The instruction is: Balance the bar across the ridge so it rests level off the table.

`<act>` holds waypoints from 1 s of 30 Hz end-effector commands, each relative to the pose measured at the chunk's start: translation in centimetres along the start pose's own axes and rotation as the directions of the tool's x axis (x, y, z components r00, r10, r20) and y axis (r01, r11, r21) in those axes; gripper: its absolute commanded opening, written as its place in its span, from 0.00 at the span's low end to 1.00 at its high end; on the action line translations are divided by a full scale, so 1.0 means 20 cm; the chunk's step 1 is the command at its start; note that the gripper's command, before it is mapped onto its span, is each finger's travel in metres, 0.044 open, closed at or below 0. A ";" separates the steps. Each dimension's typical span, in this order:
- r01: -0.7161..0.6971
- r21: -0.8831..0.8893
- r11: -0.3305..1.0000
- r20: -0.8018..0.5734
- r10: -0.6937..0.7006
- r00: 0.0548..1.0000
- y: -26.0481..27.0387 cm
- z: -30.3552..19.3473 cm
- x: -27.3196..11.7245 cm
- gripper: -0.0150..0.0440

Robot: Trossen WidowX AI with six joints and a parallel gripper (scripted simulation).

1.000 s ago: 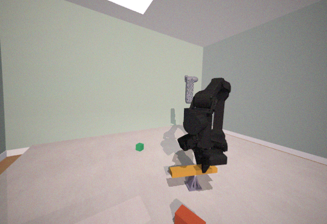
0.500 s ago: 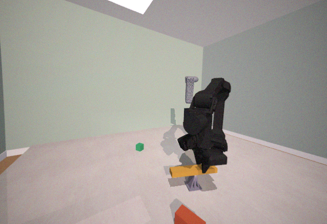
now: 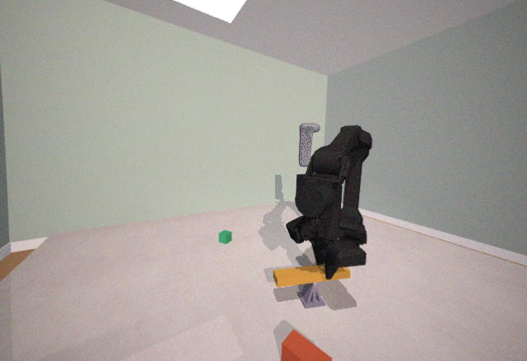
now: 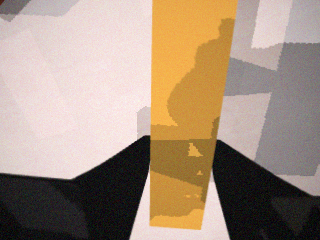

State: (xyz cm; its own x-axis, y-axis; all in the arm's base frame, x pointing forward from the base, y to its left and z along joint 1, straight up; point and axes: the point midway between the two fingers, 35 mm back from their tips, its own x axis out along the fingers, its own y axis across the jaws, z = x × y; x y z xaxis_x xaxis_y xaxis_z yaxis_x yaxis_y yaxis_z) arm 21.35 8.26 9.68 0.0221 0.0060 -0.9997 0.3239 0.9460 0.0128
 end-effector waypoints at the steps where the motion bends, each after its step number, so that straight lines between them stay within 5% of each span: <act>1: 0.000 0.000 1.000 0.000 0.000 1.000 0.00 0.00 0.00 0.54; 30: 0.000 0.000 1.000 0.000 0.000 1.000 0.00 0.00 0.00 0.57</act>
State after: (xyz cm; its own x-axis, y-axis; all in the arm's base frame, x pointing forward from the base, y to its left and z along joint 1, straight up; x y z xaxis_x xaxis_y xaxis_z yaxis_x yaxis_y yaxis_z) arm 21.35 8.26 9.68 0.0221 0.0060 -0.9997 0.3239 0.9460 0.0128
